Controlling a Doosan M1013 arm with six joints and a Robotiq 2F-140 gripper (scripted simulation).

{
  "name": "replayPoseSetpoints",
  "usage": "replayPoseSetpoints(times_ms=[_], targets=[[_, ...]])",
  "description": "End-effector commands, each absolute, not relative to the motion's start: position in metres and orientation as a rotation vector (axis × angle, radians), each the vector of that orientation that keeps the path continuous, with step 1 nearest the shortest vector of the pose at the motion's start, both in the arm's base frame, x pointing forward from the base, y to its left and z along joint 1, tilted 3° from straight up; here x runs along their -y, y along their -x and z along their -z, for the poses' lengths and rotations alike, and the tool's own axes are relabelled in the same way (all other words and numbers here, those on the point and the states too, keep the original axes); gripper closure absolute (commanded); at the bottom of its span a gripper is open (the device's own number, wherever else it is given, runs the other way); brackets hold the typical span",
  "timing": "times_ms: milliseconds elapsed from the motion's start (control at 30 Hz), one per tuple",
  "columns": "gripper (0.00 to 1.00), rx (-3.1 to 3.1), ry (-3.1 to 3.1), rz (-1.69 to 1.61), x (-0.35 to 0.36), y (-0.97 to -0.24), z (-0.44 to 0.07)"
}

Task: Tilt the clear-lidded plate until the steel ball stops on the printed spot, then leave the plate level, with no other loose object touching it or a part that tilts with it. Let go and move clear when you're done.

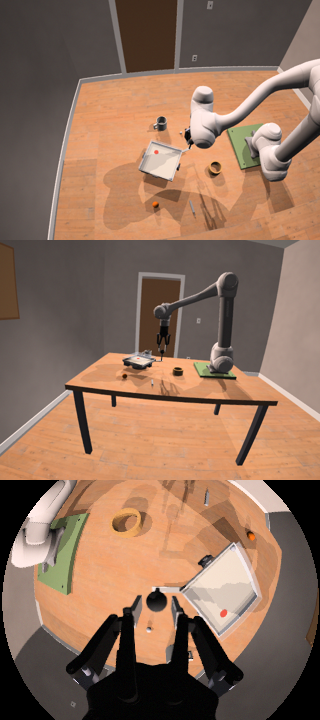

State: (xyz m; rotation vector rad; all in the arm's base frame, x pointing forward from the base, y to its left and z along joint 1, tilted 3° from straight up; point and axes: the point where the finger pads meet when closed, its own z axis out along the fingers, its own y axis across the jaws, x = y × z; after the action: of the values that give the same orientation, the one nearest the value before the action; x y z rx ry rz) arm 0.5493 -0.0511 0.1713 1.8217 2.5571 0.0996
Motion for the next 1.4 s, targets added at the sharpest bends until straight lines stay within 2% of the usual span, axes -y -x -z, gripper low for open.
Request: replayPoseSetpoints(times_ms=[0,1367], targets=[[0.64,-2.567,-1.813,-0.089,0.050,-0.546,-0.165],[0.64,-2.567,-1.813,-0.089,0.048,-0.547,-0.133]])
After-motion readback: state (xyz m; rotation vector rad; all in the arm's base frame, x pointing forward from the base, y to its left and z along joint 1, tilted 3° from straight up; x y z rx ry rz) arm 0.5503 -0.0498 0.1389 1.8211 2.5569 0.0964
